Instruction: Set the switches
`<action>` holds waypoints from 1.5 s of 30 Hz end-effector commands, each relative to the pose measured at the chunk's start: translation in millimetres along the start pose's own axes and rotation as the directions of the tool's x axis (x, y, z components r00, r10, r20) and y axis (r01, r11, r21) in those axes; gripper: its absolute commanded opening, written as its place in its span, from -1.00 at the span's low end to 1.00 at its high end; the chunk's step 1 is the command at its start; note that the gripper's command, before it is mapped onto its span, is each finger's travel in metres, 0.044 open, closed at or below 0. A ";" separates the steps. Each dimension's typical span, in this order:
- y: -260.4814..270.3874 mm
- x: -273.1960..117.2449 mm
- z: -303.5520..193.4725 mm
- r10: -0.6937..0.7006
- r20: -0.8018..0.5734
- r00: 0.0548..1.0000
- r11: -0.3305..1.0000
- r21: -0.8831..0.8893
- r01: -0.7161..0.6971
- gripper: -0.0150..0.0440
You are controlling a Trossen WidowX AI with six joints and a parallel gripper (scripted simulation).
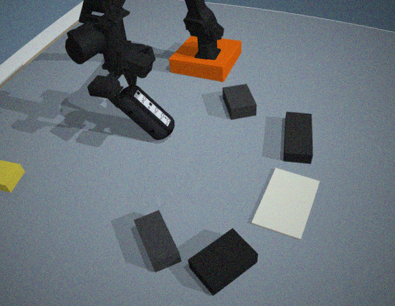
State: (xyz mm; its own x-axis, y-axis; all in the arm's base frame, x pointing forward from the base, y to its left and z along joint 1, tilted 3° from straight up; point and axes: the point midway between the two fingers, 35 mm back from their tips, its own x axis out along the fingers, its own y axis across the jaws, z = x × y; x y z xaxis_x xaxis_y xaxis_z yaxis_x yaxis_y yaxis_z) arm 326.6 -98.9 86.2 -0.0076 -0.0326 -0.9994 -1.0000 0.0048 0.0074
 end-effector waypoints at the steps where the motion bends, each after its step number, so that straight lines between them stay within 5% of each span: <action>1: 2.9 8.1 -0.5 0.020 0.006 1.000 1.000 -0.008 -0.020 0.65; 45: 3.3 33.6 -24.8 0.020 0.004 1.000 1.000 -0.008 -0.020 0.65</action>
State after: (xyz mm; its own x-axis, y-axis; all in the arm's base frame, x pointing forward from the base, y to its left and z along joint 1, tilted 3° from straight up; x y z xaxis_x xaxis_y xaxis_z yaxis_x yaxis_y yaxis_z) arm 326.4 -127.2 61.5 -0.0073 -0.0410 -0.9991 -0.9999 0.0082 0.0069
